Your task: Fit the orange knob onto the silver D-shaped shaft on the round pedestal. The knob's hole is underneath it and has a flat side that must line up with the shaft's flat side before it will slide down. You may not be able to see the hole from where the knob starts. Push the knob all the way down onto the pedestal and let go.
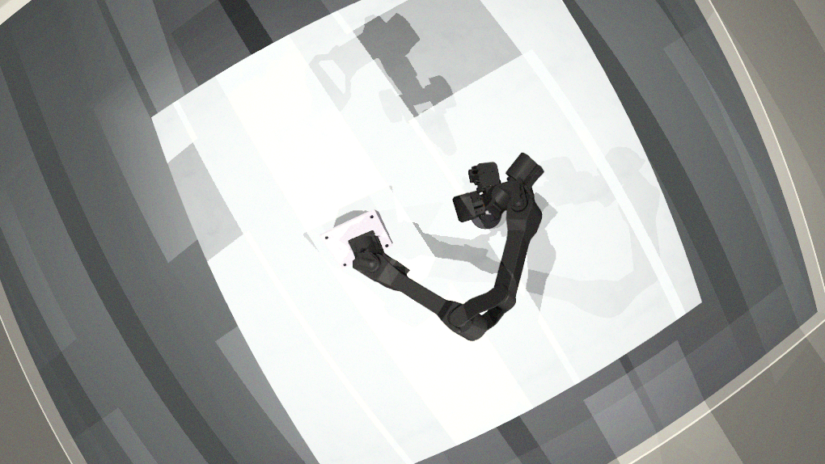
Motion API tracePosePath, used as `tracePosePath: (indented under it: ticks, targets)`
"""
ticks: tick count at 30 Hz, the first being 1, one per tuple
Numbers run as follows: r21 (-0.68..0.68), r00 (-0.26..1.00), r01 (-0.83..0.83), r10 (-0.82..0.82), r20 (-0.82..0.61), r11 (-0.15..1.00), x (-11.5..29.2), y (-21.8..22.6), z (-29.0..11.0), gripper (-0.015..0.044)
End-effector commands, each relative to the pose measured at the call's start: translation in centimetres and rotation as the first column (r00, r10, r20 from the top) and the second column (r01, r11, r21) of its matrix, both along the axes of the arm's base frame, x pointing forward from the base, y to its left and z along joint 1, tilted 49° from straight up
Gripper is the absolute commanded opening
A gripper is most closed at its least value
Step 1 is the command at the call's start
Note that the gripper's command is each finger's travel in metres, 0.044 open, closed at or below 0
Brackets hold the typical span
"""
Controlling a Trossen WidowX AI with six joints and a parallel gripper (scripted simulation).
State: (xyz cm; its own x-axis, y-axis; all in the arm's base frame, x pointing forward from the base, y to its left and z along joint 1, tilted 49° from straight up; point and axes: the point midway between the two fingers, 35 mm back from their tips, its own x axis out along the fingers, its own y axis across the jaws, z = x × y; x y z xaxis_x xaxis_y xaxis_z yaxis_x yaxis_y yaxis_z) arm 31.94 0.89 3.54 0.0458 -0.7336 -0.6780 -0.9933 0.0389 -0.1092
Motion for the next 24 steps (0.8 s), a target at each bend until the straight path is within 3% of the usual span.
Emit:
tracePosePath:
  ticks: [1, 9, 24]
  targets:
    - [-0.007, 1.000, -0.006, 0.006, 0.002, 1.000, -0.1, -1.0, 0.7, 0.0000]
    - [-0.018, 1.000, -0.002, 0.002, 0.002, 1.000, -0.3, -2.8, 1.7, 0.0000]
    - [-0.018, 1.000, 0.004, -0.003, 0.009, 1.000, -0.2, -4.7, 0.1, 0.0000]
